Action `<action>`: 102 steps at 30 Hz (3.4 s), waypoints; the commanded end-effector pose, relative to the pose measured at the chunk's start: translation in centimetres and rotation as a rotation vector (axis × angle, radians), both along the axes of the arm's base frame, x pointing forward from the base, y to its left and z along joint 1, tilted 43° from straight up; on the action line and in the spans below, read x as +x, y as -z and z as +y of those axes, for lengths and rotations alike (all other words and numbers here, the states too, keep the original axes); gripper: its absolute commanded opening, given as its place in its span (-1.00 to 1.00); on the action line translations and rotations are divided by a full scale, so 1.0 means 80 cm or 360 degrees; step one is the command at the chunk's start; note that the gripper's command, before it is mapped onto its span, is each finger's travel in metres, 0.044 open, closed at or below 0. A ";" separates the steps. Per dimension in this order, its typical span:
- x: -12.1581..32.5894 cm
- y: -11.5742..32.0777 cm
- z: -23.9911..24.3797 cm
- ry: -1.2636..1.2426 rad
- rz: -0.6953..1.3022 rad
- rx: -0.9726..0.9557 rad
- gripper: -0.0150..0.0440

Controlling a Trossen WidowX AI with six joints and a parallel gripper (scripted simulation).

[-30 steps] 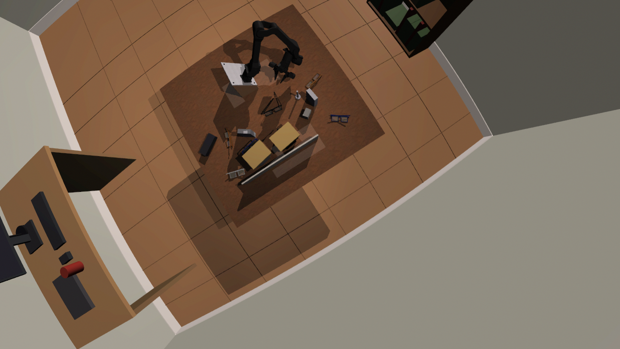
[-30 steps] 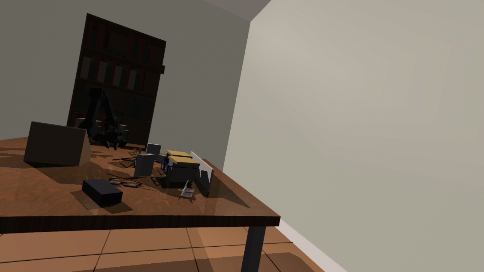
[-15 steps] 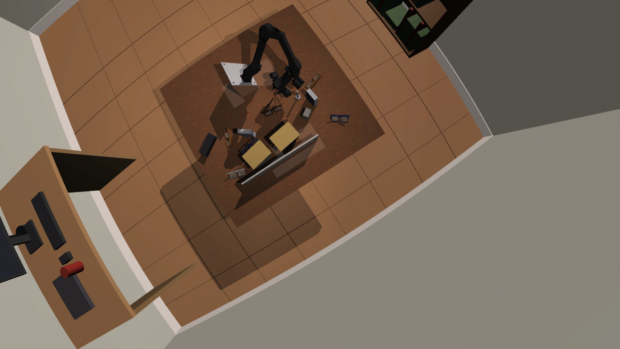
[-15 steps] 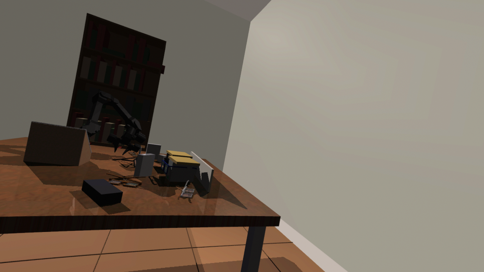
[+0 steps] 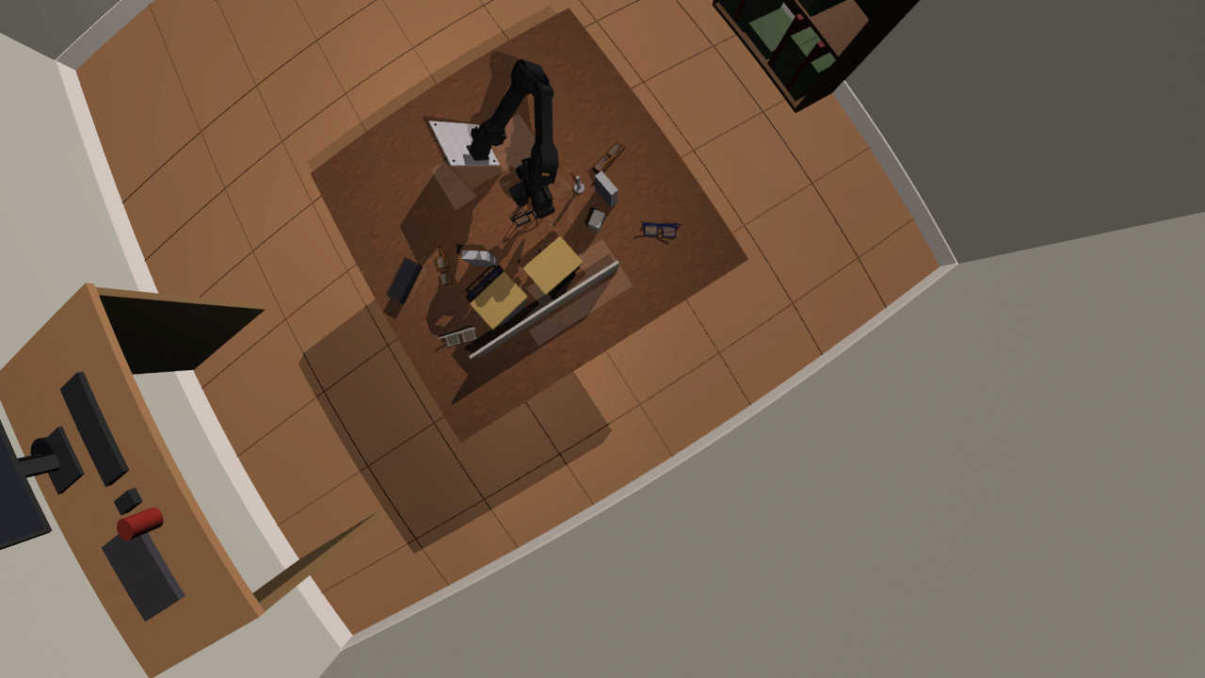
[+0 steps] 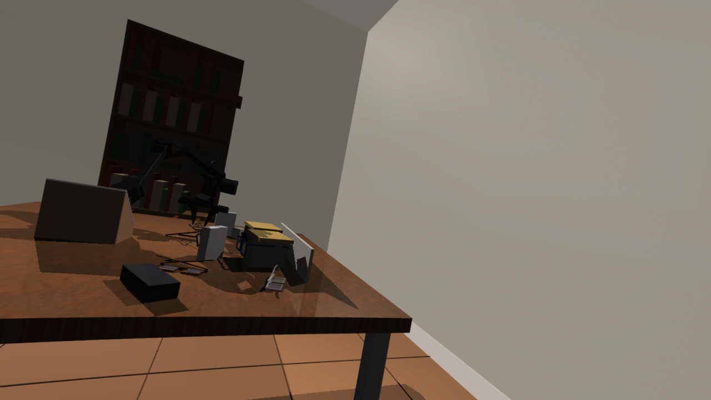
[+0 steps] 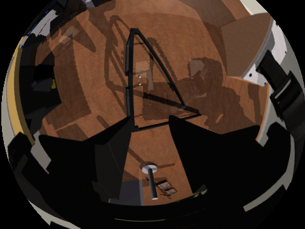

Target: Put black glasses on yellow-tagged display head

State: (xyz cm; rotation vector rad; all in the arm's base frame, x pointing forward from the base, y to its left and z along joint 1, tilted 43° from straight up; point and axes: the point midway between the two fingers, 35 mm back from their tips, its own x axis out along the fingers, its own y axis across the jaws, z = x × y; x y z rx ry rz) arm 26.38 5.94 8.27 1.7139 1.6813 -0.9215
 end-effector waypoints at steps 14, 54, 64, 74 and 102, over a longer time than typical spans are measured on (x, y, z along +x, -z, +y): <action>0.018 -0.001 -0.024 0.0110 -0.0077 0.0156 -0.08; 0.029 0.051 0.025 0.0110 -0.0078 0.0159 -0.08; 0.027 0.053 0.027 0.0110 -0.0078 0.0160 -0.08; 0.027 0.054 0.027 0.0103 -0.0079 0.0153 -0.24; 0.029 -0.001 -0.032 0.0108 -0.0077 0.0142 -0.49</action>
